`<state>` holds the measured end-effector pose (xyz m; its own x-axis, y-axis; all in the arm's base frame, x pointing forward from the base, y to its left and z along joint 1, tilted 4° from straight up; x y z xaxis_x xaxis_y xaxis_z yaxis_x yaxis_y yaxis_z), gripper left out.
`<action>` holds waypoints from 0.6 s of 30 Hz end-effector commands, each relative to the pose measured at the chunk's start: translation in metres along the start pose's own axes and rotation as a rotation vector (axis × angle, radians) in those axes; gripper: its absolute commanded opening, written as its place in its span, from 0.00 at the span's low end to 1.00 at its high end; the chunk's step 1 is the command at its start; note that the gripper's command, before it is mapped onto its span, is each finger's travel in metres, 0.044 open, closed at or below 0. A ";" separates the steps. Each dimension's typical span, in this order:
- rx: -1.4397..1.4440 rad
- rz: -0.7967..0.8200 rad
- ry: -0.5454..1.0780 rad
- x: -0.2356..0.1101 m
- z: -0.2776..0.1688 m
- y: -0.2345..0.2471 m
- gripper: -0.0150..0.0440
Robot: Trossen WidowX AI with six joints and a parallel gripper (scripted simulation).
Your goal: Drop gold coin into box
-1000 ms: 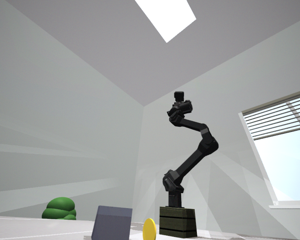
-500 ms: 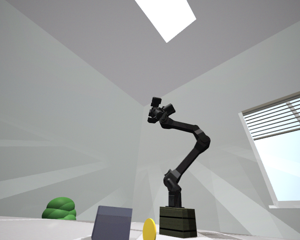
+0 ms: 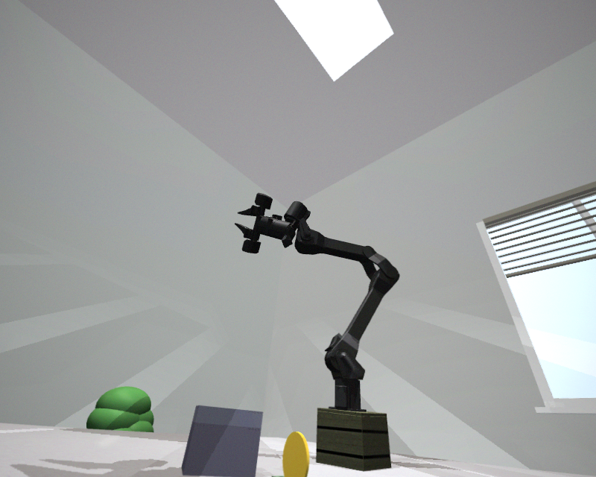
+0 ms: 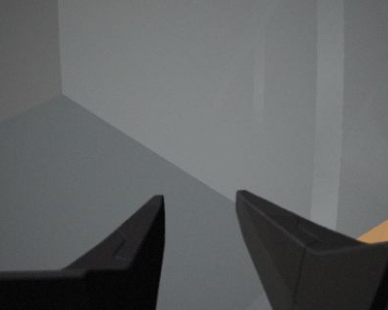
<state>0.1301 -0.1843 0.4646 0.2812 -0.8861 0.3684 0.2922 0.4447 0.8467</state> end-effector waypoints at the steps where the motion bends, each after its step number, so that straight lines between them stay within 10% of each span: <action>1: 0.024 -0.051 0.204 0.000 -0.046 -0.011 0.53; 18: 0.221 -0.555 0.896 -0.066 -0.195 -0.051 0.53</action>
<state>0.2566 -0.1454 0.3523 0.7360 -0.6217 -0.2679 0.3528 0.0144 0.9356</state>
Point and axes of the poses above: the point midway between the two fingers, 35 mm back from their tips, its own x axis out along the fingers, its own y axis across the jaws, z = x × y, the point moved 10 cm from there along -x, back along the fingers, and after that the axes turned 1 degree about x, right-handed, at the moved point
